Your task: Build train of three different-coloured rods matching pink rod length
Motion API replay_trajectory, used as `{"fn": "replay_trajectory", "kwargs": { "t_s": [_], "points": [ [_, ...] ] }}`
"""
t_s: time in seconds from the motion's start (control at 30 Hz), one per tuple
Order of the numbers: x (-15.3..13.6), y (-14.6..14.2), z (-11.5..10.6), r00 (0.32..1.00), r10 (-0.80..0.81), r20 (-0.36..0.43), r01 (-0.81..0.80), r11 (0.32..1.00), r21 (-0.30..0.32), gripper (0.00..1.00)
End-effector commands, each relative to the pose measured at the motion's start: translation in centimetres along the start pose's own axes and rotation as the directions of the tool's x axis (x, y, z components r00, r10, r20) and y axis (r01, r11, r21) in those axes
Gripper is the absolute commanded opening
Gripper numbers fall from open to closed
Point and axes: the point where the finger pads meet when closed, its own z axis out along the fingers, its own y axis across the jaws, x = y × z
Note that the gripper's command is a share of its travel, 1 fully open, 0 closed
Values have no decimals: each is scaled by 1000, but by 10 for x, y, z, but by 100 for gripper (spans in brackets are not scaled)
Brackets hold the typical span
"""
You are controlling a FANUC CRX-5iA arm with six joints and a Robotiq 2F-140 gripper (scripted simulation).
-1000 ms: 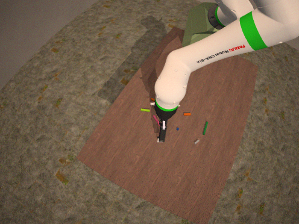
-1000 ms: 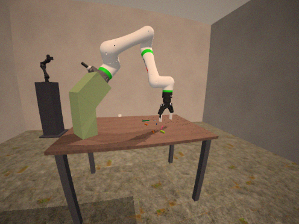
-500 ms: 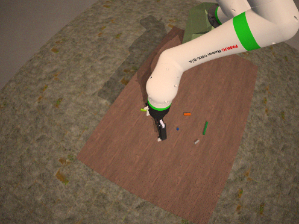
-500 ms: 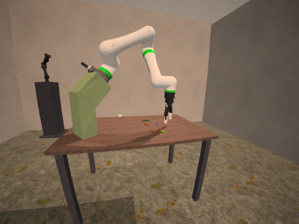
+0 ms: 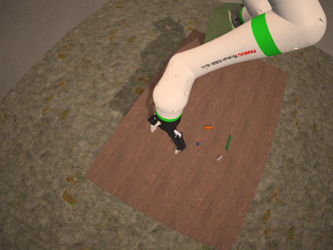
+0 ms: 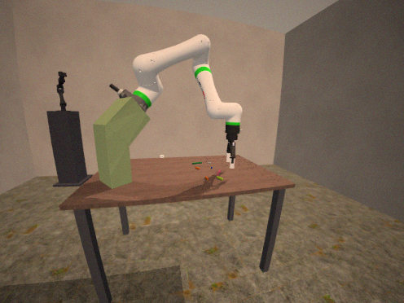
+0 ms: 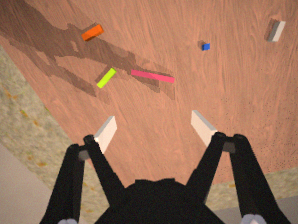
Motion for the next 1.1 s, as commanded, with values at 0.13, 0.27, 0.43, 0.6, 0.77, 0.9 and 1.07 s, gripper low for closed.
{"fn": "replay_trajectory", "kwargs": {
  "t_s": [0.13, 0.27, 0.43, 0.6, 0.77, 0.9, 1.07],
  "points": [
    [-10, -17, -1, 962, -272, 17, 272, 962, -9, 100],
    [-14, -25, -1, 924, -382, 17, 382, 924, -7, 100],
    [-18, -34, -2, 859, -512, 17, 512, 859, -4, 100],
    [-22, -43, -3, 783, -621, 16, 622, 783, -2, 100],
    [-26, -53, -4, 688, -726, 15, 726, 688, 0, 100],
    [-29, -61, -5, 599, -801, 14, 801, 599, 1, 100],
    [-31, -67, -5, 537, -843, 14, 843, 537, 2, 100]
  ]
}}
